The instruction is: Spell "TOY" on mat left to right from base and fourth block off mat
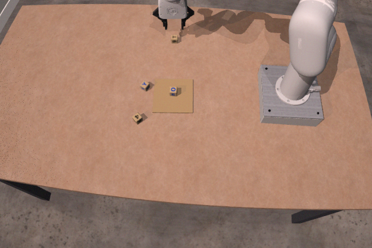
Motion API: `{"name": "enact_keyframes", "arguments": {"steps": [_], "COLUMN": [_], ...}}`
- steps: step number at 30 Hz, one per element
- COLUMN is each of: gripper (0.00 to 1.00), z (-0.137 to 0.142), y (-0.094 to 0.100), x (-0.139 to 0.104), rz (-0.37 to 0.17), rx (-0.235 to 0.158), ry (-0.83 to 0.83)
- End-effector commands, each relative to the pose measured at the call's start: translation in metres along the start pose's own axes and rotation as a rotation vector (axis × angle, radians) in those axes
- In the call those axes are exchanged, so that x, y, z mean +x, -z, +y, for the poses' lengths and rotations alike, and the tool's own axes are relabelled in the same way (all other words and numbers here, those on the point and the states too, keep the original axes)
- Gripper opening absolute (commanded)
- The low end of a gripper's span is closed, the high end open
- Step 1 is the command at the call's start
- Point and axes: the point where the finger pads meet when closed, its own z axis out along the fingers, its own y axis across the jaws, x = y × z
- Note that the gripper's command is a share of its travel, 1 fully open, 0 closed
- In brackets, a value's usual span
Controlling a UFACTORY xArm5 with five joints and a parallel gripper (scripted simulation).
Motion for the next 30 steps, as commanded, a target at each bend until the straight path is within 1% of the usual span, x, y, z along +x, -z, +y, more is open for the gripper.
{"name": "enact_keyframes", "arguments": {"steps": [1,10,19,21,30], "gripper": [0.63,0.63,0.63,0.63,0.63], "z": [-0.001,-0.002,-0.002,-0.002,-0.003], "y": [0.0,-0.006,-0.02,-0.02,-0.034], "x": [0.0,-0.001,-0.001,-0.001,-0.001], "rz": [0.002,0.003,0.003,0.003,0.003], "rx": [0.004,0.005,0.005,0.005,0.005], "ry": [0.0,0.0,0.0,0.0,0.0]}}
